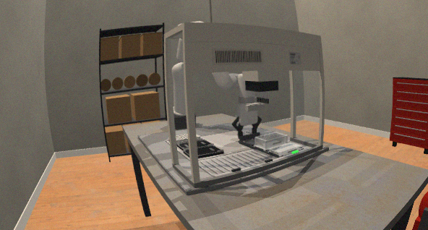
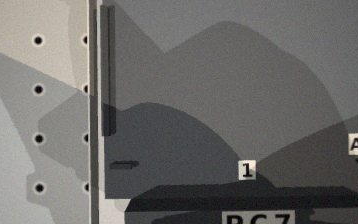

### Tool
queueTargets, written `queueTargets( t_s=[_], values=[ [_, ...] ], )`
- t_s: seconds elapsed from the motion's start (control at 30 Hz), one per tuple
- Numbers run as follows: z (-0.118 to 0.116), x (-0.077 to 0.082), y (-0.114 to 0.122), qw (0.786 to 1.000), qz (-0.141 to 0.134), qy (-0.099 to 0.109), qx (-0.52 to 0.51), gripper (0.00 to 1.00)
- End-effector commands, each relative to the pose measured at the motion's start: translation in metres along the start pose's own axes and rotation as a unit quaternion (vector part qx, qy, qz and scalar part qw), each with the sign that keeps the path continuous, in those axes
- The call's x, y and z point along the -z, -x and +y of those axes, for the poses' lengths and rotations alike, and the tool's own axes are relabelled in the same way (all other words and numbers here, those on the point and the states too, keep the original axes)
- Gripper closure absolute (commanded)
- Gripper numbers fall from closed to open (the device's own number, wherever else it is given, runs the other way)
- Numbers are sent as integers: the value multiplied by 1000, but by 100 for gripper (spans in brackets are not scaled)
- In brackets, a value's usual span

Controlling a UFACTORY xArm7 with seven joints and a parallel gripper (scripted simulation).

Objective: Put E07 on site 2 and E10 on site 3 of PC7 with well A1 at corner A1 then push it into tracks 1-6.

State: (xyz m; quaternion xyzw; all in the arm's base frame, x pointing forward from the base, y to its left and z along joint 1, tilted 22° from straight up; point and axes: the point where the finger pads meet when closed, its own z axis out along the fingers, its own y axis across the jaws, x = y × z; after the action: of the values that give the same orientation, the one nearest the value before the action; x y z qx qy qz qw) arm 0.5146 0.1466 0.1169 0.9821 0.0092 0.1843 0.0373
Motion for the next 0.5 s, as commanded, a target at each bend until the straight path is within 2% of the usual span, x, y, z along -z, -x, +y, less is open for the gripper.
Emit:
queueTargets(
  t_s=[0.0,0.47],
  values=[
    [-1,1,-1,1000,2,-1,0,18],
    [-1,1,7,1000,2,-1,0,18]
  ],
)
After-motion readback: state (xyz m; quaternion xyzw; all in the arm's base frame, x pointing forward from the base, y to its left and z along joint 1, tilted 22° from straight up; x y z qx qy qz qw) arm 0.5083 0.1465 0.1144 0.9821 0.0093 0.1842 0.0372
